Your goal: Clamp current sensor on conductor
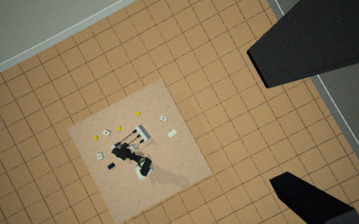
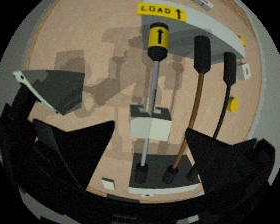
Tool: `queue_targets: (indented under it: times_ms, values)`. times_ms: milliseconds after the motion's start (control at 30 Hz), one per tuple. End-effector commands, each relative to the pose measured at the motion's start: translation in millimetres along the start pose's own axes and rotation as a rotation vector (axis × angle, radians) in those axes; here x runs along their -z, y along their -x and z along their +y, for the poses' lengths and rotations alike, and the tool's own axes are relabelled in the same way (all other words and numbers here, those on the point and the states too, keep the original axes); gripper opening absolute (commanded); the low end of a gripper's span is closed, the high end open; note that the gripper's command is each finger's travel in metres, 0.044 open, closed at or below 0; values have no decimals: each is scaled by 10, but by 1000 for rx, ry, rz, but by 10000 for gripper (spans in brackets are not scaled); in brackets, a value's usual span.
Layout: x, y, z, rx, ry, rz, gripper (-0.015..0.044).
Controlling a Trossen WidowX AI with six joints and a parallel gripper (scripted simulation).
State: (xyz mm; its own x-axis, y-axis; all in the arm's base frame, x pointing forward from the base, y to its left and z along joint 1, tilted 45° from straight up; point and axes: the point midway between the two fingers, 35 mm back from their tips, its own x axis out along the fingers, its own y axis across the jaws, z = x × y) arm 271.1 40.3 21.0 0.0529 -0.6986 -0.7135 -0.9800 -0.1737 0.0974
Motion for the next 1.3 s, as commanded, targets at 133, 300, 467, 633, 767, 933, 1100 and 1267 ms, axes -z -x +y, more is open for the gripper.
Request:
queue_targets:
  times_ms: [133, 300, 467, 633, 767, 933, 1100, 1267]
  values:
    - [41, -320, 6, 0, 5, 5, 440]
    - [45, -355, 8, 0, 6, 5, 440]
    - [45, -417, 5, 0, 6, 5, 440]
    - [45, -498, 4, 0, 6, 5, 440]
    - [47, -562, 5, 0, 6, 6, 440]
    - [49, -639, 9, 0, 6, 6, 440]
    - [55, -610, -7, 6, -5, 2, 387]
    - [55, -610, -7, 6, -5, 2, 354]
